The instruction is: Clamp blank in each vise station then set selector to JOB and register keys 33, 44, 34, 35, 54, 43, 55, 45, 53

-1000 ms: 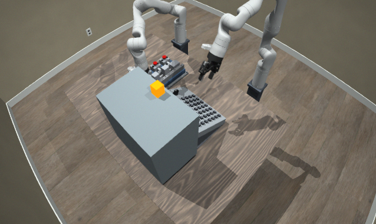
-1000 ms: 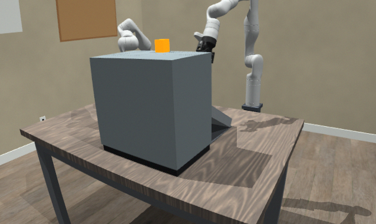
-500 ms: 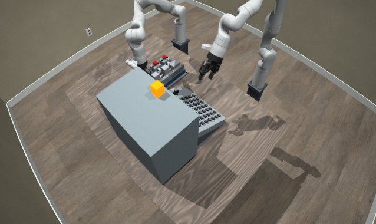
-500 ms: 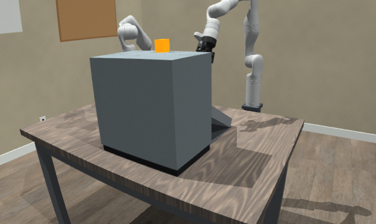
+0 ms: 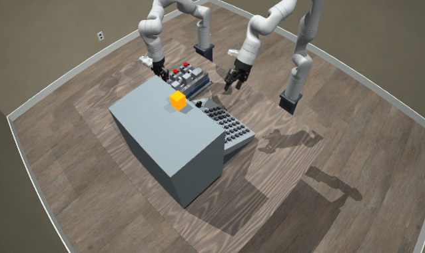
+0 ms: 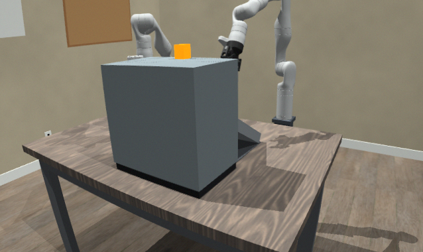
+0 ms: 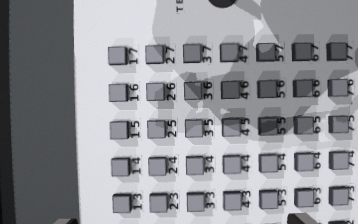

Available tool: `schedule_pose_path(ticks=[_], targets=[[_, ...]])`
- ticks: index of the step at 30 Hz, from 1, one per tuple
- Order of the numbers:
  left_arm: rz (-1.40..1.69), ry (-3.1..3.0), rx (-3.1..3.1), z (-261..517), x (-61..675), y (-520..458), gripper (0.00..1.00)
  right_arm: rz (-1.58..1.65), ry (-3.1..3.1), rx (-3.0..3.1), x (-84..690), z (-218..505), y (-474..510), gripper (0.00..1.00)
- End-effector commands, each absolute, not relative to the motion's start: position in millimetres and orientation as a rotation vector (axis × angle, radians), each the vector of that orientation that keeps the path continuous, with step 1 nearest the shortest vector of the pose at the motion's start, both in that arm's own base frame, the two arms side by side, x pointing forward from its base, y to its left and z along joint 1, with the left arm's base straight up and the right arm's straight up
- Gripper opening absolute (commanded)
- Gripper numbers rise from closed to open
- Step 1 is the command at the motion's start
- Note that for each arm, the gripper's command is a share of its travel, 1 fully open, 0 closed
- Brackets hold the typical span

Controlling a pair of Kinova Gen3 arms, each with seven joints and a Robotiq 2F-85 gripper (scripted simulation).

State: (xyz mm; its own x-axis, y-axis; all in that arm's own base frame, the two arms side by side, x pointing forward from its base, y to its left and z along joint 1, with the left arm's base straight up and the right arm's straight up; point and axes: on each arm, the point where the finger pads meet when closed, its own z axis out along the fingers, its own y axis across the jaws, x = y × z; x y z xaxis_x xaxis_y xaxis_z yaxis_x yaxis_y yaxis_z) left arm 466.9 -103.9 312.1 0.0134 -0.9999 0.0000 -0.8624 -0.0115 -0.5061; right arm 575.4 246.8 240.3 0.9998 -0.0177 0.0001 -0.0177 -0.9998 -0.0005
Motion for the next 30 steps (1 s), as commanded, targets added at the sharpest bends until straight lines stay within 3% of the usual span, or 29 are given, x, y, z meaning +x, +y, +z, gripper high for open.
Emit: schedule_pose_path(ticks=[1, 20, 30], targets=[[-0.521, 1.907, -1.933, 312.9, 467.2, -103.9, 1.000, -0.003, 0.027, -3.140, 575.3, 242.1, 246.7, 0.099], [-0.521, 1.907, -1.933, 312.9, 467.2, -103.9, 1.000, -0.020, -0.016, -3.100, 537.8, 261.8, 235.0, 0.099], [-0.521, 1.907, -1.933, 312.9, 467.2, -103.9, 1.000, -0.031, -0.048, -3.077, 459.8, 273.8, 210.2, 0.099]])
